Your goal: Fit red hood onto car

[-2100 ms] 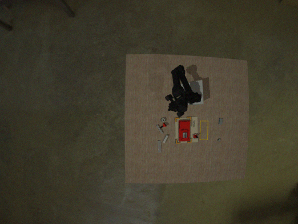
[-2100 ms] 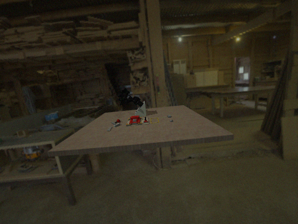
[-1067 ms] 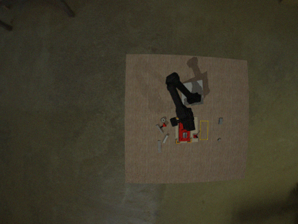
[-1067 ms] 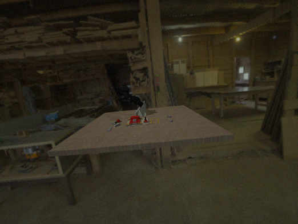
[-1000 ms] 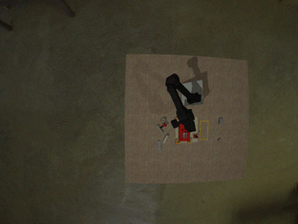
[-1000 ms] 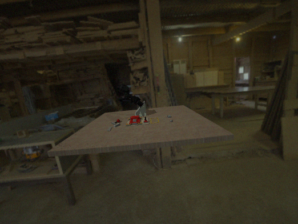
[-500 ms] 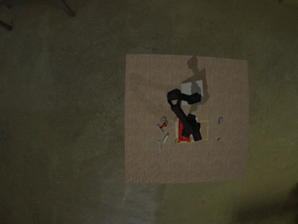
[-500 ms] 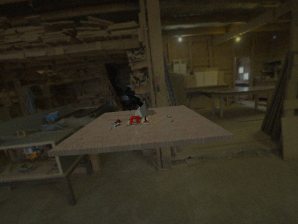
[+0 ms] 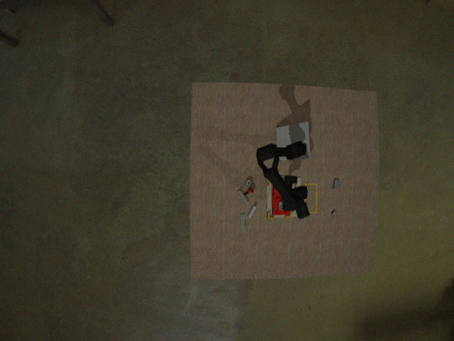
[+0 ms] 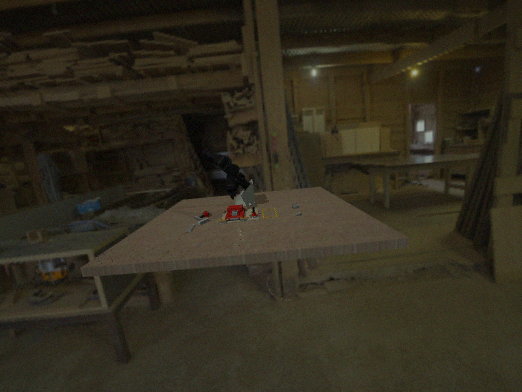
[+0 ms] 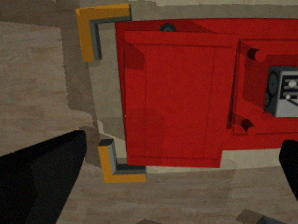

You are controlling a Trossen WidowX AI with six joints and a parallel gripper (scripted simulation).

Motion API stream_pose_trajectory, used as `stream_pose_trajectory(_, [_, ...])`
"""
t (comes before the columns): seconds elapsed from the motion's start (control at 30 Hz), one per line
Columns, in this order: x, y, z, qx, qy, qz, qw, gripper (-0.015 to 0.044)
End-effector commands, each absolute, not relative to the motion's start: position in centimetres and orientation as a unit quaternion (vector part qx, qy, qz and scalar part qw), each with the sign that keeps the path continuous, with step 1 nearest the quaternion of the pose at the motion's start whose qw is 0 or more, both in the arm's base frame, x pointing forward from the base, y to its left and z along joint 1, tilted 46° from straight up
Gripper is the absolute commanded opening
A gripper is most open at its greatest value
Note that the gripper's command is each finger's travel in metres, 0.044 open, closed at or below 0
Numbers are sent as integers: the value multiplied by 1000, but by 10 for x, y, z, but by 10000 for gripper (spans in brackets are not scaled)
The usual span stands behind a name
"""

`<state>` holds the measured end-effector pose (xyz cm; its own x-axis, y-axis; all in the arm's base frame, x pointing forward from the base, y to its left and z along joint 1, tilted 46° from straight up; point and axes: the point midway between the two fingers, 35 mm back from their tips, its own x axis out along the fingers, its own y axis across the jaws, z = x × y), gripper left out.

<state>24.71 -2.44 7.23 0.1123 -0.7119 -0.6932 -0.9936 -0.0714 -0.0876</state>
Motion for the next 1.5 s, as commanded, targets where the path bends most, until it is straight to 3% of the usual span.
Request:
stream_pose_trajectory(0.0, [247, -25, 69, -689, 619, 253, 282, 440])
stream_pose_trajectory(1.47, [252, -45, 50, -688, 618, 253, 282, 440])
